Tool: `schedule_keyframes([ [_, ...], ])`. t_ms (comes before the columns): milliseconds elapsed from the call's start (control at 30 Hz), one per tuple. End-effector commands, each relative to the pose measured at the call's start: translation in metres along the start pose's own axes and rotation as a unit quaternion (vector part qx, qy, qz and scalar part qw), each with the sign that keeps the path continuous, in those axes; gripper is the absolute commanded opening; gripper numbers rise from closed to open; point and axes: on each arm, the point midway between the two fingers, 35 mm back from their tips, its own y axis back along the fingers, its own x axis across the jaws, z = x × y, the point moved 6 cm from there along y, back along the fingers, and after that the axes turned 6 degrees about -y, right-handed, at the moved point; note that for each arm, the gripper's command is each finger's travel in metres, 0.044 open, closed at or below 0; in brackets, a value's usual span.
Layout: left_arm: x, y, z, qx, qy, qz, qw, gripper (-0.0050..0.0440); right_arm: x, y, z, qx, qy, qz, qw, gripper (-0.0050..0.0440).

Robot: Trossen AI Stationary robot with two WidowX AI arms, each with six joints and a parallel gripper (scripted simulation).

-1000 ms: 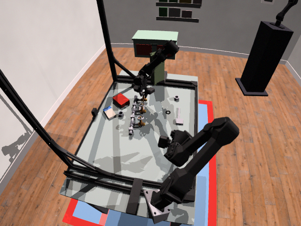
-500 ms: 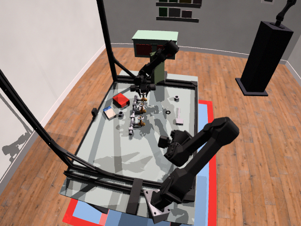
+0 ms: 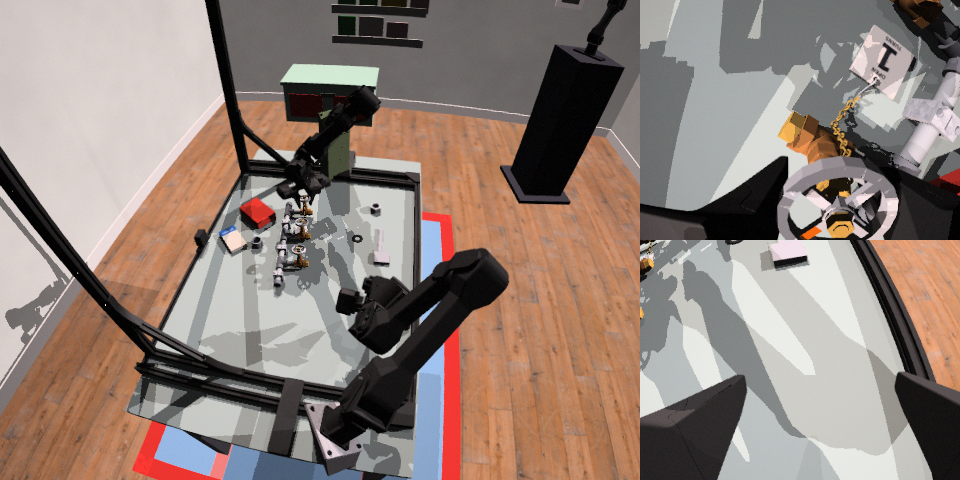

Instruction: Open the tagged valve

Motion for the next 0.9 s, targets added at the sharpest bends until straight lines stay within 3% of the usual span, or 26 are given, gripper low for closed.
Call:
schedule_keyframes([
  [0, 0.0000, 0.0000, 0.0000, 0.000, -0.002, 0.000, 1.000, 0.0120, 0.0000, 0.0000, 0.0000, 0.000, 0.000, 0.000, 1.000, 0.0400],
  [333, 0.0000, 0.0000, 0.0000, 0.000, -0.002, 0.000, 1.000, 0.0360, 0.0000, 0.0000, 0.0000, 0.000, 0.000, 0.000, 1.000, 0.0400],
  [400, 0.0000, 0.0000, 0.0000, 0.000, -0.002, 0.000, 1.000, 0.0360, 0.0000, 0.0000, 0.0000, 0.000, 0.000, 0.000, 1.000, 0.0400],
  [467, 0.0000, 0.0000, 0.0000, 0.000, -0.010, 0.000, 1.000, 0.0400, 0.0000, 0.0000, 0.0000, 0.000, 0.000, 0.000, 1.000, 0.0400],
  [533, 0.0000, 0.0000, 0.0000, 0.000, -0.070, 0.000, 0.998, 0.0400, 0.0000, 0.0000, 0.0000, 0.000, 0.000, 0.000, 1.000, 0.0400],
  [867, -0.0003, 0.0000, 0.0002, 0.003, -0.366, 0.000, 0.931, 0.0400, 0.0000, 0.0000, 0.0000, 0.000, 0.000, 0.000, 1.000, 0.0400],
])
